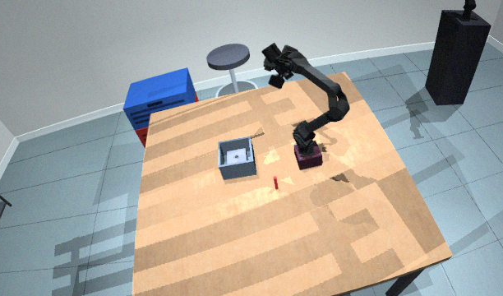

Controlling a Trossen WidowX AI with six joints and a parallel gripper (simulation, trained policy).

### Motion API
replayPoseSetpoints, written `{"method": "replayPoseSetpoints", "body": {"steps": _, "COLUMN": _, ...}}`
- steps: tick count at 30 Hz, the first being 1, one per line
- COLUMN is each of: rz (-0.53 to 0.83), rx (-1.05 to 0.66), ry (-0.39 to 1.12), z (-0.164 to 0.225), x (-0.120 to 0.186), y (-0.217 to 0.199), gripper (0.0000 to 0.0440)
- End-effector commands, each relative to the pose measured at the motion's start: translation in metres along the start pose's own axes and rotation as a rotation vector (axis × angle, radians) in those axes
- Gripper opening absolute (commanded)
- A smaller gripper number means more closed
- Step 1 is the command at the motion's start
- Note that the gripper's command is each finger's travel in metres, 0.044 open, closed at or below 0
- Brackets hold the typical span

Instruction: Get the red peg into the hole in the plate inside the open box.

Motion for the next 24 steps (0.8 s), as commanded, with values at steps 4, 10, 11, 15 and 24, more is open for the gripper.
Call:
{"method": "replayPoseSetpoints", "body": {"steps": 4, "rz": -0.179, "rx": -0.069, "ry": -0.071, "z": -0.022, "x": -0.003, "y": 0.041, "gripper": 0.044}}
{"method": "replayPoseSetpoints", "body": {"steps": 10, "rz": -0.35, "rx": -0.133, "ry": -0.1, "z": -0.037, "x": 0.003, "y": 0.08, "gripper": 0.044}}
{"method": "replayPoseSetpoints", "body": {"steps": 11, "rz": -0.377, "rx": -0.142, "ry": -0.1, "z": -0.039, "x": 0.005, "y": 0.086, "gripper": 0.044}}
{"method": "replayPoseSetpoints", "body": {"steps": 15, "rz": -0.483, "rx": -0.175, "ry": -0.089, "z": -0.044, "x": 0.014, "y": 0.112, "gripper": 0.044}}
{"method": "replayPoseSetpoints", "body": {"steps": 24, "rz": -0.682, "rx": -0.224, "ry": 0.001, "z": -0.044, "x": 0.039, "y": 0.165, "gripper": 0.044}}
Point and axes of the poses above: the point midway between the two fingers, 35 mm back from their tips, its own x axis back along the fingers, its own y axis across the jaws, z = x × y, the point moved 6 cm from there along x, back along the fingers, and after that the axes turned 11 degrees about x, right-handed, at the moved point
